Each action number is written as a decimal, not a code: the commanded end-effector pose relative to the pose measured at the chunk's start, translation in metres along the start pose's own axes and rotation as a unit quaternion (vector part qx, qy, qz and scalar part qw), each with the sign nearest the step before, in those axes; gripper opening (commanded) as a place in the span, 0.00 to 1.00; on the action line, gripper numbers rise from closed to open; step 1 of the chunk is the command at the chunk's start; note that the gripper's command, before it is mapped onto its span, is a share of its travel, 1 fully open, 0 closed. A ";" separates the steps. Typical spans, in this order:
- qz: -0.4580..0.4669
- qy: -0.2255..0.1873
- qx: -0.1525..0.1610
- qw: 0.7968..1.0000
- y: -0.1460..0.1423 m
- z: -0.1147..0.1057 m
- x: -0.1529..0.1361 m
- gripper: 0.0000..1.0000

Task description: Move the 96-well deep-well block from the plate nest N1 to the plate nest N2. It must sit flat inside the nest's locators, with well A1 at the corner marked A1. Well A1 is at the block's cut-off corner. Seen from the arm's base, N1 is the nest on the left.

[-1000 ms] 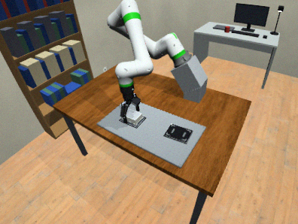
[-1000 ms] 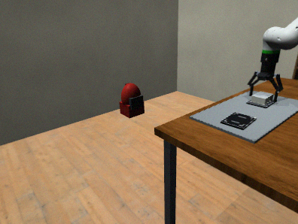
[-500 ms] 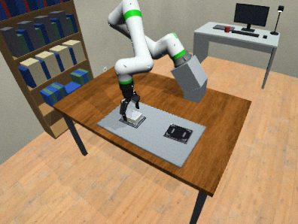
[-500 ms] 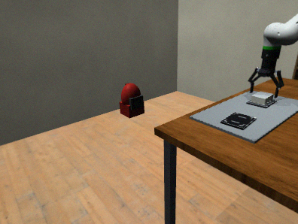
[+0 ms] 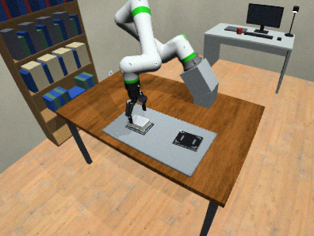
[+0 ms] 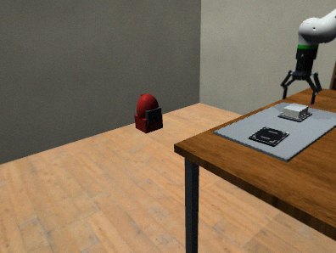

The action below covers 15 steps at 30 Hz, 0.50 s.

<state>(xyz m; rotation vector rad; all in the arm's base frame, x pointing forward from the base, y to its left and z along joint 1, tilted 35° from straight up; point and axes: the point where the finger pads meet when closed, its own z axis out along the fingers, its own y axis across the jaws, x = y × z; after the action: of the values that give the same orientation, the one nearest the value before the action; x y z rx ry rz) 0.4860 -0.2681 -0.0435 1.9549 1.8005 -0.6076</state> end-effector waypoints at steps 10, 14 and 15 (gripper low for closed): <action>0.000 0.000 -0.001 1.000 0.001 -0.023 0.000 1.00; 0.000 0.000 -0.001 1.000 0.001 -0.022 0.000 1.00; 0.000 0.000 -0.001 1.000 0.001 -0.022 0.000 1.00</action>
<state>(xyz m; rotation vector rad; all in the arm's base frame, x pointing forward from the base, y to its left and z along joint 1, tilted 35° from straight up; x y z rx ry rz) 0.4869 -0.2558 -0.0257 1.9550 1.8004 -0.6079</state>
